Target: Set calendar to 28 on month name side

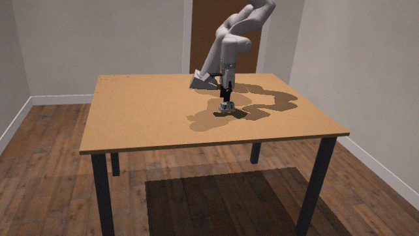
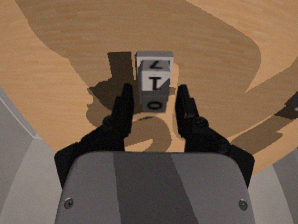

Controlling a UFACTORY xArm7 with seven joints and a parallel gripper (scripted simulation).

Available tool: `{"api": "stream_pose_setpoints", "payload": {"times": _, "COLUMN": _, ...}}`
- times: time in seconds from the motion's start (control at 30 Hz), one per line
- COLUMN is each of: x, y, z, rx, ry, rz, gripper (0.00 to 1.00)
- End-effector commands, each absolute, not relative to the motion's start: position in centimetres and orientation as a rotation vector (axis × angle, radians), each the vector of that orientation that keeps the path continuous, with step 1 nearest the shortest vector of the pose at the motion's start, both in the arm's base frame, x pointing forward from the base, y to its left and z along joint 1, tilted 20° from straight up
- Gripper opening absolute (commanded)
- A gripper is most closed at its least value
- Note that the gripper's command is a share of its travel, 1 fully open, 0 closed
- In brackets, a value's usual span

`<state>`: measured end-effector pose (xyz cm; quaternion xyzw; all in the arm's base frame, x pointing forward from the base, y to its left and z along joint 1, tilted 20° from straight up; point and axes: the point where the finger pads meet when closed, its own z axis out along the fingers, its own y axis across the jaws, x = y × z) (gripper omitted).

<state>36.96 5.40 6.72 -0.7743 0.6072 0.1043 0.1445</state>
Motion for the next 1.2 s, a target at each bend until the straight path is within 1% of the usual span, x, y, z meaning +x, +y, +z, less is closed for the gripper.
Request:
{"api": "stream_pose_setpoints", "payload": {"times": 0.0, "x": 36.9, "y": 4.6, "z": 9.3, "rx": -2.230, "ry": 1.756, "rz": 0.273, "gripper": 0.49}}
{"api": "stream_pose_setpoints", "payload": {"times": 0.17, "x": 36.8, "y": 4.0, "z": 10.9, "rx": -2.230, "ry": 1.756, "rz": 0.273, "gripper": 0.49}}
{"api": "stream_pose_setpoints", "payload": {"times": 0.4, "x": 36.8, "y": 3.9, "z": 11.2, "rx": -2.230, "ry": 1.756, "rz": 0.273, "gripper": 0.49}}
{"api": "stream_pose_setpoints", "payload": {"times": 0.43, "x": 36.8, "y": 3.9, "z": 11.2, "rx": -2.230, "ry": 1.756, "rz": 0.273, "gripper": 1.00}}
{"api": "stream_pose_setpoints", "payload": {"times": 1.17, "x": 36.8, "y": 3.9, "z": 11.3, "rx": -2.230, "ry": 1.756, "rz": 0.273, "gripper": 1.00}}
